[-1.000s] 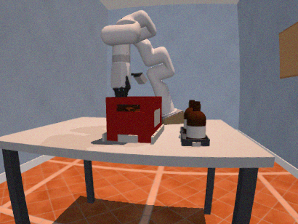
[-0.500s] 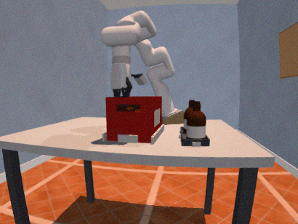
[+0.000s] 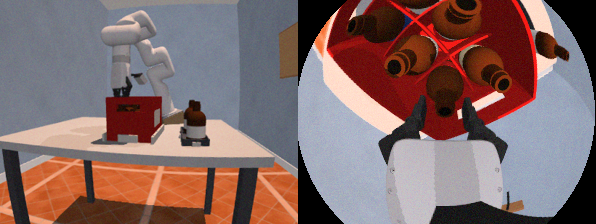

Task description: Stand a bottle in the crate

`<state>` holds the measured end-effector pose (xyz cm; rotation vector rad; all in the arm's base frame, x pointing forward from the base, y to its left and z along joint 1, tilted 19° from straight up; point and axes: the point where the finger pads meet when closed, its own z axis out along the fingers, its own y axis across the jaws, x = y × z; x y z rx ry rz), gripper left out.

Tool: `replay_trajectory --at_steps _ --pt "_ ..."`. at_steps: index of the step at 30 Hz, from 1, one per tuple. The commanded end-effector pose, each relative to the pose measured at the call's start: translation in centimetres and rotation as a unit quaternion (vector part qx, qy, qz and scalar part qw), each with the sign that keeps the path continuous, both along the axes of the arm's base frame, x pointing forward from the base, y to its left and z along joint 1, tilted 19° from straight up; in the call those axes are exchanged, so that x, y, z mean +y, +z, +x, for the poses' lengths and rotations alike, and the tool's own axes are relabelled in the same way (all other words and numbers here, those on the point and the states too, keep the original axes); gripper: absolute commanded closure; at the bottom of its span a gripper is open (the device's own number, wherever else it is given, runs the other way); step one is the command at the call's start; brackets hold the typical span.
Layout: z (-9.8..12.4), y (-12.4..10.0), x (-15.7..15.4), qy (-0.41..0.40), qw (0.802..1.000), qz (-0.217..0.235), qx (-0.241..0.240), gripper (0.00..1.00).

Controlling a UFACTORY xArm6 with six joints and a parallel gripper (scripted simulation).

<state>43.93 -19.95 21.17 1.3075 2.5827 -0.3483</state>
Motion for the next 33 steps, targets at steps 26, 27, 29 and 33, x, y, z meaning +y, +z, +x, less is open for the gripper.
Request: replay_trajectory --at_steps 26,27,29,33 --pt "0.06 0.21 0.03 0.000 1.000 0.000 -0.002 0.35" --pt "0.06 0.24 0.04 0.000 1.000 0.000 -0.002 0.35" --pt "0.05 0.33 0.07 0.000 1.000 0.000 -0.002 0.35" --pt "0.04 0.47 0.11 0.000 1.000 0.000 -0.002 0.35"
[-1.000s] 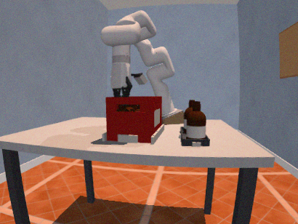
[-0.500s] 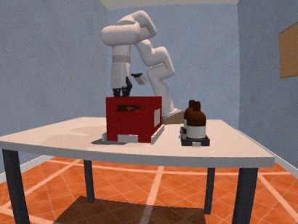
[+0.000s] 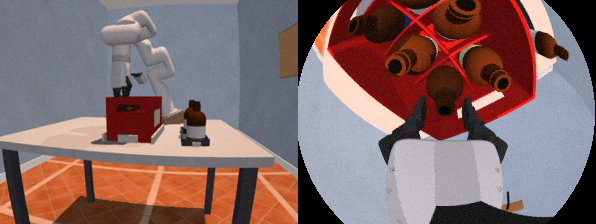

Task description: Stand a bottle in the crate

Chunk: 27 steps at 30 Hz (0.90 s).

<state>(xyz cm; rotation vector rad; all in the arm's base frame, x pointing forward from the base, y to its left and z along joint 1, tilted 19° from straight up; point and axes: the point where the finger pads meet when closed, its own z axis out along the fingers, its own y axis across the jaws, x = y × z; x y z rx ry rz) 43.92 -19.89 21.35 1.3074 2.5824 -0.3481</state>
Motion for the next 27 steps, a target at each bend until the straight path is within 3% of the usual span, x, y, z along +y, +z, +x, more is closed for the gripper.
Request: replay_trajectory --at_steps 1,27 --pt "0.0 0.4 0.1 0.000 1.000 0.000 -0.002 0.35" --pt "-0.5 5.3 1.7 0.000 1.000 0.000 -0.002 0.35"
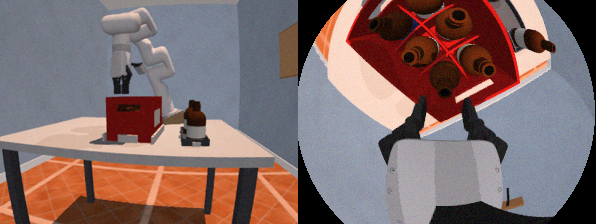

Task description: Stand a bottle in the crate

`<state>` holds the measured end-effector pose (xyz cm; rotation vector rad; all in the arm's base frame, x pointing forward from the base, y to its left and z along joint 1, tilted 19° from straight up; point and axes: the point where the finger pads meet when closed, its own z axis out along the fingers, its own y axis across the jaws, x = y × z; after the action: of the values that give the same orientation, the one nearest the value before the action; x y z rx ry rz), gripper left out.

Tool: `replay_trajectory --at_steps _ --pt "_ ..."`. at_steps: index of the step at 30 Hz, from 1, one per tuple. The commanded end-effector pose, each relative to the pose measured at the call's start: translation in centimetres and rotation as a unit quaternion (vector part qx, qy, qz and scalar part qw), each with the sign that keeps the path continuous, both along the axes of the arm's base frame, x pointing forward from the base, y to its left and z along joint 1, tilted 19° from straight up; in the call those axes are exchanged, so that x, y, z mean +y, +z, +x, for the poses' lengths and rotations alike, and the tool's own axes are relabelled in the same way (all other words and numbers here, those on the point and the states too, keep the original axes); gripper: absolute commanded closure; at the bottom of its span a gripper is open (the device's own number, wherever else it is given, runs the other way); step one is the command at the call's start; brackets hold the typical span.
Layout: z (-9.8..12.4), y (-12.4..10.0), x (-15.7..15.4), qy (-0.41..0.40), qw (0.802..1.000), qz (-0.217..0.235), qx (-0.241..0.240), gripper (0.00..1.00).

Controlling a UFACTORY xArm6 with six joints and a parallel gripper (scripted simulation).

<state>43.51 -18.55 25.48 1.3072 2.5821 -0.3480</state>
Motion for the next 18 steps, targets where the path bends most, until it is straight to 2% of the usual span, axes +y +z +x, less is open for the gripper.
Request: replay_trajectory --at_steps 1,18 --pt "-0.1 1.4 0.4 0.000 1.000 0.000 -0.001 0.35" --pt "-0.3 3.5 1.1 0.000 1.000 0.000 -0.001 0.35"
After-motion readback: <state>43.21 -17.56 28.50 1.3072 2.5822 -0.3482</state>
